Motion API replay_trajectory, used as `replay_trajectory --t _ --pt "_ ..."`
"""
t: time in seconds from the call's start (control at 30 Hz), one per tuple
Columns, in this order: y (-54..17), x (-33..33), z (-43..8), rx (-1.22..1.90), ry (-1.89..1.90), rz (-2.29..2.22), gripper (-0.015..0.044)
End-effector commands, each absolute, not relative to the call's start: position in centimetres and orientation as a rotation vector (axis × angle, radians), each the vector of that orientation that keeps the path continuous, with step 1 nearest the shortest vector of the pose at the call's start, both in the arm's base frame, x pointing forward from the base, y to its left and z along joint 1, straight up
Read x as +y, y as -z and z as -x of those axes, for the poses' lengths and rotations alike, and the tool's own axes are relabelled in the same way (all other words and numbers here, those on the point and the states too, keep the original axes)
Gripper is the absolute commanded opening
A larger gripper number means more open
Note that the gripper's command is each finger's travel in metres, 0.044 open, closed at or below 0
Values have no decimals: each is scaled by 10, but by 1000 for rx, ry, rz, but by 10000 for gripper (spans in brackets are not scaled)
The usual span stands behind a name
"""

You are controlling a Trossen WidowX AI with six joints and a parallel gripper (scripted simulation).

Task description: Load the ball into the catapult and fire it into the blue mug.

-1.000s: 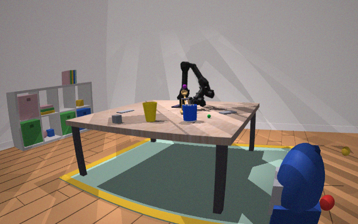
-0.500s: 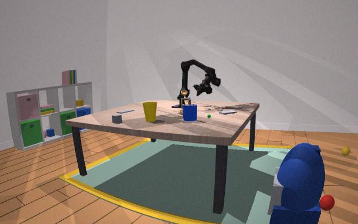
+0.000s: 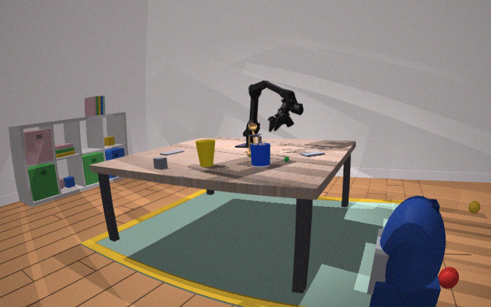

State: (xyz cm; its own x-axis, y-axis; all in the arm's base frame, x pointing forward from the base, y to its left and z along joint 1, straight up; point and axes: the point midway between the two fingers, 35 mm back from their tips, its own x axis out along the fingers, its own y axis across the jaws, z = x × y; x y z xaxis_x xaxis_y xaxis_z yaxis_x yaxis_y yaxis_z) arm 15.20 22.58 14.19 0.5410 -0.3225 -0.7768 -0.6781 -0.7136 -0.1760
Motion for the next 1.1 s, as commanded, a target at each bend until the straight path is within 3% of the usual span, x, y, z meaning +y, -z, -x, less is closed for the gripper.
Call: replay_trajectory --t 0.0,0.03,1.07 --pt "-147 235 -167 848 -1004 2163 420" --pt "-149 237 -171 855 -996 2128 440" --pt "-207 277 -307 931 -722 1097 440"
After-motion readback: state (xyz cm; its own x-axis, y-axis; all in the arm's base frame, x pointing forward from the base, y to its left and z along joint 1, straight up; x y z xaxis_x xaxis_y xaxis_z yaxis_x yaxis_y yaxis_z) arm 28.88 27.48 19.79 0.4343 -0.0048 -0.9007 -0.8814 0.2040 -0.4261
